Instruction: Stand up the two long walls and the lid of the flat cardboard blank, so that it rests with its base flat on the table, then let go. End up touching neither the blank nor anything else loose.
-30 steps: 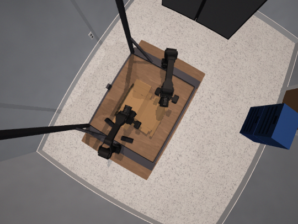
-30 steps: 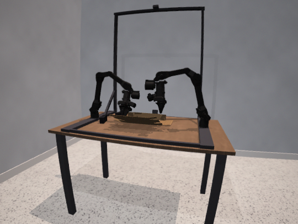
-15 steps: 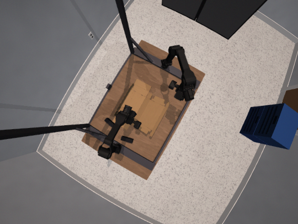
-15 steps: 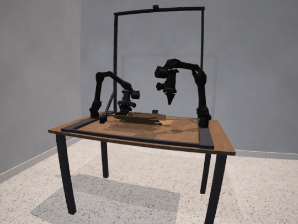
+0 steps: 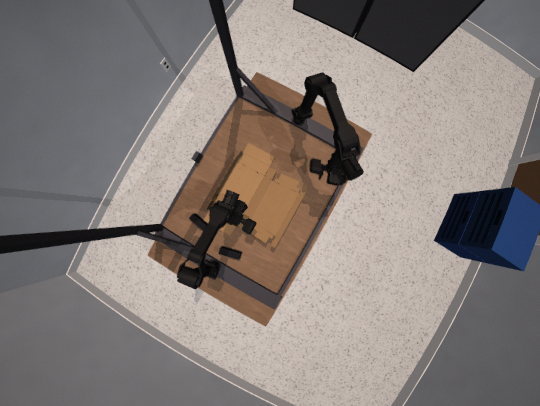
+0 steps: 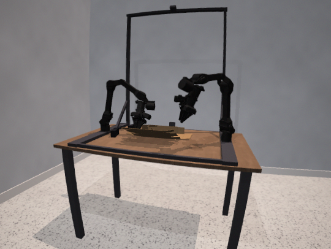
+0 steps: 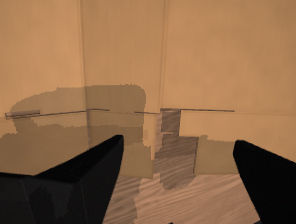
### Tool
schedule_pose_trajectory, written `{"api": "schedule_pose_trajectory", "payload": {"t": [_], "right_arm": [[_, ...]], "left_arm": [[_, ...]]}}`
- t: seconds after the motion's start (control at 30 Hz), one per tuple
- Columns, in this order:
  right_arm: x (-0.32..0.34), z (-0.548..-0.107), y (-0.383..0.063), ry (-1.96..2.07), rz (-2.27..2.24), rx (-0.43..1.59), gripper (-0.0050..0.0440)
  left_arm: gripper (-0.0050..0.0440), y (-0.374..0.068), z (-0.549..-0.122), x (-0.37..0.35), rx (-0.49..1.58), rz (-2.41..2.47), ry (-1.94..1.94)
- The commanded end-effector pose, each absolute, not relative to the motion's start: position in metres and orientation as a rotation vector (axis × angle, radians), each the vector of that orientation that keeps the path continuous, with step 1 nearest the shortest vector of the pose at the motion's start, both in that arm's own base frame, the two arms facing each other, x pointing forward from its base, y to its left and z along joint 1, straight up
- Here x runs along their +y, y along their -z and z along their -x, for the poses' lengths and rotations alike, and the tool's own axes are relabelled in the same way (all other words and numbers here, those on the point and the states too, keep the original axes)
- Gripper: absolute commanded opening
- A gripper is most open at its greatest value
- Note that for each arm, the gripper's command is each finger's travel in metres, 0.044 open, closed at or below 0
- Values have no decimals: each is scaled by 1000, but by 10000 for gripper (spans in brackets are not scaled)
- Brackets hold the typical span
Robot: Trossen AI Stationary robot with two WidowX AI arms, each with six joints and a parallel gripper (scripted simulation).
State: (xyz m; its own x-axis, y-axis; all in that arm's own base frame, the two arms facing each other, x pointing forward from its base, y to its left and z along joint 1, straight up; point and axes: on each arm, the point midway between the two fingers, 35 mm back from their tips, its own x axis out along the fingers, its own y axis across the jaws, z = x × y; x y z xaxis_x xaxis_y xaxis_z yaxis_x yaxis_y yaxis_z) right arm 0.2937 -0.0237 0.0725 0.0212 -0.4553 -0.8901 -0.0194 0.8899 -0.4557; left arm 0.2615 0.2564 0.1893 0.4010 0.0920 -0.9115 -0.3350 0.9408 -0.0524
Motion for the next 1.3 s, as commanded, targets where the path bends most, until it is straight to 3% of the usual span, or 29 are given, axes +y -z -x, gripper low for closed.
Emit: {"api": "schedule_pose_trajectory", "payload": {"t": [0.0,0.73,1.27], "right_arm": [[-23,-296,-78,351,377,1502,324],[-23,-296,-78,351,377,1502,324],[-23,-296,-78,351,377,1502,324]], "left_arm": [[276,-190,-262,262,983,304,-333],[276,-188,-252,271,382,546,-347],[276,-189,-222,235,114,594,-205]]}}
